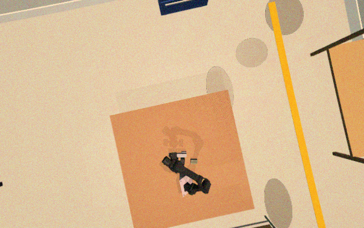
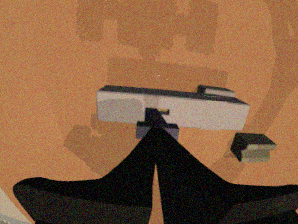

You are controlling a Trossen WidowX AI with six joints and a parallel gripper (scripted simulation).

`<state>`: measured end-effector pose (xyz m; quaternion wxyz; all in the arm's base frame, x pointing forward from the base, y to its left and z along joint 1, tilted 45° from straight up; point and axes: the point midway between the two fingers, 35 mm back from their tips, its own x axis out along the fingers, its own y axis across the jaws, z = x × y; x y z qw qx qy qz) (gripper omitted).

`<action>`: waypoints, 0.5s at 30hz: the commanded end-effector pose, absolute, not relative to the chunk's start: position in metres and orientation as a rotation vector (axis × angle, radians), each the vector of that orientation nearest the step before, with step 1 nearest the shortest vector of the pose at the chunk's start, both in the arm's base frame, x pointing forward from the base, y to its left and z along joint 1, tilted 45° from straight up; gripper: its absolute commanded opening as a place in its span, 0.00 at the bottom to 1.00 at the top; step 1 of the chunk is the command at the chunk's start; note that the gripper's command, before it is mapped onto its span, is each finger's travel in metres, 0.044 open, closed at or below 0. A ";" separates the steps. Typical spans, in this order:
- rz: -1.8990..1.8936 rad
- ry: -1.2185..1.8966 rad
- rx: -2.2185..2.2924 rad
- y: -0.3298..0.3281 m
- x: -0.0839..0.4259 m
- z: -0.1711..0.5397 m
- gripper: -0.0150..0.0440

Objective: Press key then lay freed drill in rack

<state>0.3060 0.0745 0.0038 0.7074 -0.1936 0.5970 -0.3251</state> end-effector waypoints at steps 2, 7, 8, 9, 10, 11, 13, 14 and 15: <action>-0.747 1.366 -0.433 0.061 0.300 -0.010 0.25; -0.747 1.366 -0.434 0.060 0.300 -0.011 0.25; -0.747 1.366 -0.434 0.059 0.300 -0.011 0.25; -0.747 1.366 -0.434 0.059 0.300 -0.011 0.25; -0.747 1.366 -0.434 0.059 0.300 -0.012 0.25; -0.747 1.366 -0.434 0.059 0.300 -0.012 0.25; -0.747 1.366 -0.434 0.058 0.300 -0.012 0.25; -0.747 1.366 -0.434 0.058 0.300 -0.012 0.25; -0.747 1.366 -0.434 0.058 0.300 -0.013 0.25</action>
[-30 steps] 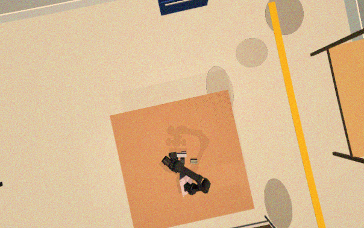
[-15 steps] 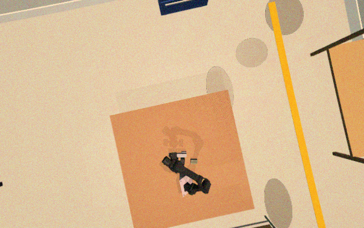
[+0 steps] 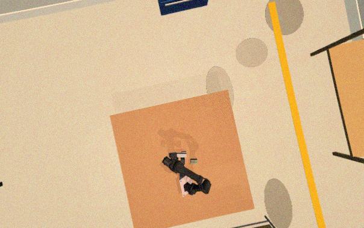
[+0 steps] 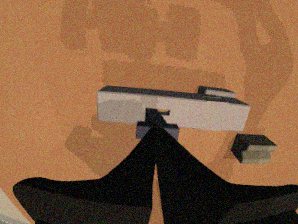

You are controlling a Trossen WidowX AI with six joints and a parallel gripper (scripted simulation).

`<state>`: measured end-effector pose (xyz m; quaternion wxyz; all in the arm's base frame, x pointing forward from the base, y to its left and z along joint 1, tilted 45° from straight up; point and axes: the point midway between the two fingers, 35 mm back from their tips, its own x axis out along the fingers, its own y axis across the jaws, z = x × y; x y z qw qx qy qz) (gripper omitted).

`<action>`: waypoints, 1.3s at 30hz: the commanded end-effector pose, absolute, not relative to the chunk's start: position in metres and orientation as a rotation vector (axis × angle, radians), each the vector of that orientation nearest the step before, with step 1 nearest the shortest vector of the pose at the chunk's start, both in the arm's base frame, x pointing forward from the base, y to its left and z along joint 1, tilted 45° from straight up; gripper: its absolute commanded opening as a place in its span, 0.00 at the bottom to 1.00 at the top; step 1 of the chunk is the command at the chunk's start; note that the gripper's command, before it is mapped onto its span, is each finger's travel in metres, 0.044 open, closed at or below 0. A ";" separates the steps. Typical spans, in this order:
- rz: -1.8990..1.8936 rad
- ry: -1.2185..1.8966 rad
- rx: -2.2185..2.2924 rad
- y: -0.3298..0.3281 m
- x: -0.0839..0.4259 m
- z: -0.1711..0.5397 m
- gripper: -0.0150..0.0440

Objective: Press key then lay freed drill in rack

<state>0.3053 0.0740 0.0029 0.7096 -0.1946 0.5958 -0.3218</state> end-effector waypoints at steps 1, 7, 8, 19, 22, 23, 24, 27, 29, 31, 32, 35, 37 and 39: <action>-0.747 1.366 -0.434 0.058 0.300 -0.013 0.25; -0.747 1.366 -0.434 0.056 0.300 -0.014 0.25; -0.747 1.366 -0.434 0.056 0.300 -0.014 0.25; -0.747 1.366 -0.434 0.054 0.301 -0.014 0.25; -0.747 1.366 -0.434 0.054 0.301 -0.014 0.25; -0.747 1.365 -0.434 0.054 0.301 -0.014 0.25; -0.747 1.365 -0.434 0.054 0.301 -0.014 0.25; -0.747 1.365 -0.434 0.054 0.301 -0.014 0.25; -0.747 1.365 -0.434 0.054 0.301 -0.014 0.25; -0.747 1.365 -0.434 0.053 0.301 -0.014 0.25; -0.747 1.365 -0.434 0.053 0.301 -0.014 0.25; -0.747 1.365 -0.434 0.053 0.301 -0.014 0.25; -0.747 1.365 -0.434 0.053 0.301 -0.014 0.25; -0.747 1.365 -0.434 0.053 0.302 -0.014 0.25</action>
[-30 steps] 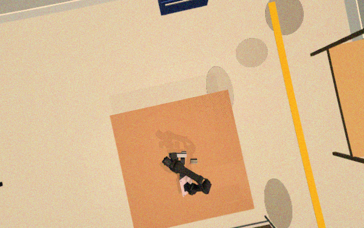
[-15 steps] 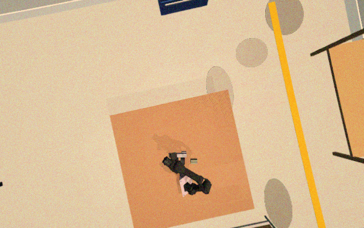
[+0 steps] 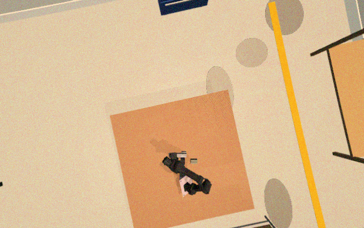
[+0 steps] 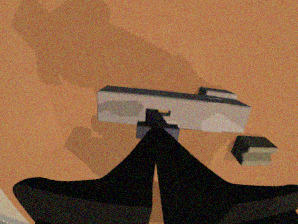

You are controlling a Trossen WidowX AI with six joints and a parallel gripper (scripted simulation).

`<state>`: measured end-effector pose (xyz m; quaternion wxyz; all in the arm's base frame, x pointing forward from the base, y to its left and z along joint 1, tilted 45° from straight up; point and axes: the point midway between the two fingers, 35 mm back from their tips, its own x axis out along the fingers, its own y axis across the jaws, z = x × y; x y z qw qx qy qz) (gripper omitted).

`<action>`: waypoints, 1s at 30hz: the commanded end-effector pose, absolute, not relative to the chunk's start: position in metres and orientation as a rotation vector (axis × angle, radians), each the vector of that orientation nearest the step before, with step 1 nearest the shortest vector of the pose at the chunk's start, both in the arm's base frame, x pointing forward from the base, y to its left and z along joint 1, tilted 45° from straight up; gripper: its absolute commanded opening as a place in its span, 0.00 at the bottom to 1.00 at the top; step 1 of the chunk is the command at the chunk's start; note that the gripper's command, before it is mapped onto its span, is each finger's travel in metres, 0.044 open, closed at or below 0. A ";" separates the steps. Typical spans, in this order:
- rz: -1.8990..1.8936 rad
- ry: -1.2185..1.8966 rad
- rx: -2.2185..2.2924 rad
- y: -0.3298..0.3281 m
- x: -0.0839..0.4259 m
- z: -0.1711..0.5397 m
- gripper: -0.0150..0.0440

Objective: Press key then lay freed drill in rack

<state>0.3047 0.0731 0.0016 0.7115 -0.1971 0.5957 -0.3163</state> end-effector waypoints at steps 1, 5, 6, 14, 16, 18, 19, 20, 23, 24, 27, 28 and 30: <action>-0.747 1.365 -0.434 0.053 0.302 -0.014 0.25; -0.747 1.365 -0.434 0.052 0.302 -0.014 0.25; -0.747 1.365 -0.434 0.052 0.302 -0.014 0.25; -0.747 1.365 -0.434 0.051 0.302 -0.014 0.25; -0.747 1.365 -0.434 0.051 0.302 -0.014 0.25; -0.747 1.365 -0.434 0.051 0.303 -0.014 0.25; -0.747 1.365 -0.434 0.051 0.303 -0.014 0.25; -0.747 1.365 -0.434 0.051 0.303 -0.014 0.25; -0.747 1.365 -0.434 0.050 0.303 -0.014 0.25; -0.747 1.365 -0.434 0.050 0.303 -0.015 0.25; -0.747 1.365 -0.434 0.050 0.303 -0.015 0.25; -0.747 1.365 -0.434 0.049 0.303 -0.015 0.25; -0.747 1.365 -0.434 0.049 0.303 -0.015 0.25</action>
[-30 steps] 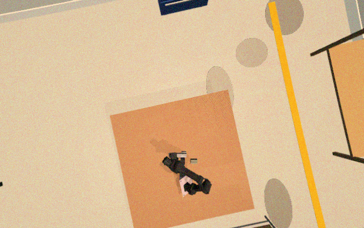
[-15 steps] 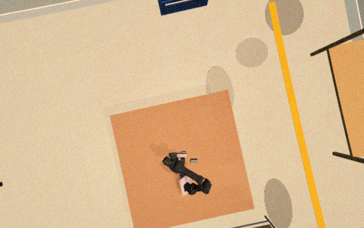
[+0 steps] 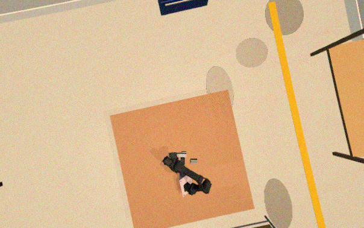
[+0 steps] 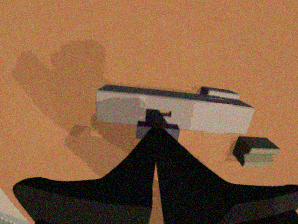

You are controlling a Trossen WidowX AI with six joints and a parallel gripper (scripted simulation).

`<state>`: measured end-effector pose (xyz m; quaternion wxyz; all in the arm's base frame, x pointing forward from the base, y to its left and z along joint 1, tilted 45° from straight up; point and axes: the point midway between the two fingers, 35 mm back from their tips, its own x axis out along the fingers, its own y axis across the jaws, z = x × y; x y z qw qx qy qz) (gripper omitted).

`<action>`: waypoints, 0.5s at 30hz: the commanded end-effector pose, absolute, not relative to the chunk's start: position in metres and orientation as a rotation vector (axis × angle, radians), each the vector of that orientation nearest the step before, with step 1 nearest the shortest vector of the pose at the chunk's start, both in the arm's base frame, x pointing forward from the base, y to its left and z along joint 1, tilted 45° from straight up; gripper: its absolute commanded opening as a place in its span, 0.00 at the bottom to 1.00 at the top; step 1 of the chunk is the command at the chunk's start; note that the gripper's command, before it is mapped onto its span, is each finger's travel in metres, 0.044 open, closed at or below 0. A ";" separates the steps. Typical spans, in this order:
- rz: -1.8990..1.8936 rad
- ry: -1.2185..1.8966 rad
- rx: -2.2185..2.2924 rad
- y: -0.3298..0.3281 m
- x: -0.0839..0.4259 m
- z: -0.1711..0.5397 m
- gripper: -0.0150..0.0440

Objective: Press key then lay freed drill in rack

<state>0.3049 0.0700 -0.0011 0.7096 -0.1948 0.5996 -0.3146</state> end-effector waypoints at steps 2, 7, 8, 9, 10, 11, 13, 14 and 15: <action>-0.747 1.365 -0.434 0.048 0.304 -0.016 0.25; -0.747 1.365 -0.433 0.052 0.305 -0.013 0.34; -0.746 1.366 -0.433 0.057 0.306 -0.009 0.39; -0.745 1.366 -0.432 0.063 0.306 -0.004 0.43; -0.744 1.366 -0.432 0.070 0.307 0.001 0.48; -0.744 1.367 -0.432 0.077 0.308 0.008 0.52; -0.744 1.367 -0.431 0.095 0.307 0.024 0.61; -0.744 1.367 -0.432 0.103 0.306 0.032 0.65; -0.745 1.367 -0.432 0.108 0.306 0.037 0.70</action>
